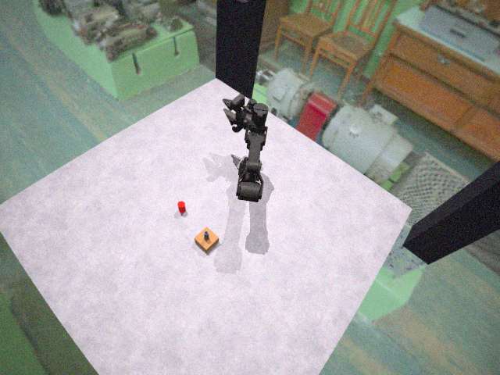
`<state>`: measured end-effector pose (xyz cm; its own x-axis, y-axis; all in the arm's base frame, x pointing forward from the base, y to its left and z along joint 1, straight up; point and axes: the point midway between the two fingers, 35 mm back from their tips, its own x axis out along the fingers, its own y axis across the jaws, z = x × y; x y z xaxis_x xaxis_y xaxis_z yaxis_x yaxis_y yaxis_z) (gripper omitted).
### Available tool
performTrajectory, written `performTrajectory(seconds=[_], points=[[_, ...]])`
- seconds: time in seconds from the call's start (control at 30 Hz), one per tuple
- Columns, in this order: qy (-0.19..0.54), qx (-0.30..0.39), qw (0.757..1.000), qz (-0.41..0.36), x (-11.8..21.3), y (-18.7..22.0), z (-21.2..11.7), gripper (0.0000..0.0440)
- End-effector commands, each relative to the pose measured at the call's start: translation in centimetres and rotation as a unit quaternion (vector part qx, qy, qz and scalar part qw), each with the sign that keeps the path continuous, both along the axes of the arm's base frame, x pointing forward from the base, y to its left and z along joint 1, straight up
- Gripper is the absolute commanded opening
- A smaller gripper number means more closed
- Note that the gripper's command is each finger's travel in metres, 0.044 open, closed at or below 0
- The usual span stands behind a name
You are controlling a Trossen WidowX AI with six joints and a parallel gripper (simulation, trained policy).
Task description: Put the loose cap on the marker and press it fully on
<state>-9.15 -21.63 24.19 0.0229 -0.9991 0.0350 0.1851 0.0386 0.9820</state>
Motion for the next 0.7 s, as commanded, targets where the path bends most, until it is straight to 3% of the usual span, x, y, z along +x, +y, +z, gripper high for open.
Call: performTrajectory(seconds=[0.0,0.67], points=[[0.005,0.012,1.0,0.018,0.5,-0.5,0.3,0.0278],[0.017,0.07,0.993,0.098,2.8,-2.6,0.8,0.0308]])
